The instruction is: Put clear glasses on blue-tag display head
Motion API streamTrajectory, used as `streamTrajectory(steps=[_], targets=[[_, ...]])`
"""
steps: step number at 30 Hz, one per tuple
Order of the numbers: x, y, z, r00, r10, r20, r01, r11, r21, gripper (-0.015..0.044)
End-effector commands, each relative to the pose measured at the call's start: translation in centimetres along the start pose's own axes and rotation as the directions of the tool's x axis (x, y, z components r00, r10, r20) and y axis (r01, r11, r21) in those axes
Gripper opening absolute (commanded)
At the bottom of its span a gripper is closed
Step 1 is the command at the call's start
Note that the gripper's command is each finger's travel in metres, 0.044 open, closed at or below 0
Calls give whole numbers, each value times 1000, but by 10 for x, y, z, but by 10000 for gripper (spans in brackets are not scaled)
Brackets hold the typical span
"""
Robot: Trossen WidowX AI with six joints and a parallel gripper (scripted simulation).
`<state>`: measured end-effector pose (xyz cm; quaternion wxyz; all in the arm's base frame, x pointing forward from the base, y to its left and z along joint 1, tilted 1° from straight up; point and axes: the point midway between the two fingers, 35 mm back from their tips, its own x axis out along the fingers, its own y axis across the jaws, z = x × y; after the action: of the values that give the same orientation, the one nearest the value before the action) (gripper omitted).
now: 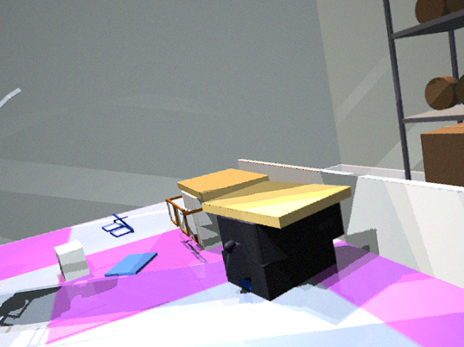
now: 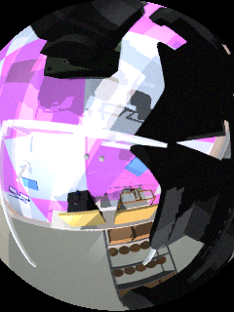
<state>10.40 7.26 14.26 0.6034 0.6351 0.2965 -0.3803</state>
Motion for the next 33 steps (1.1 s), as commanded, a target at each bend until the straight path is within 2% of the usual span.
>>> streamTrajectory(steps=[1, 18, 33], targets=[[1, 1, -1, 1000, -12, 11, 12, 1000, -14, 0], [20, 15, -8, 981, -148, 123, 163, 979, -125, 0], [45, 34, -8, 946, -278, 166, 308, 931, -198, 0]])
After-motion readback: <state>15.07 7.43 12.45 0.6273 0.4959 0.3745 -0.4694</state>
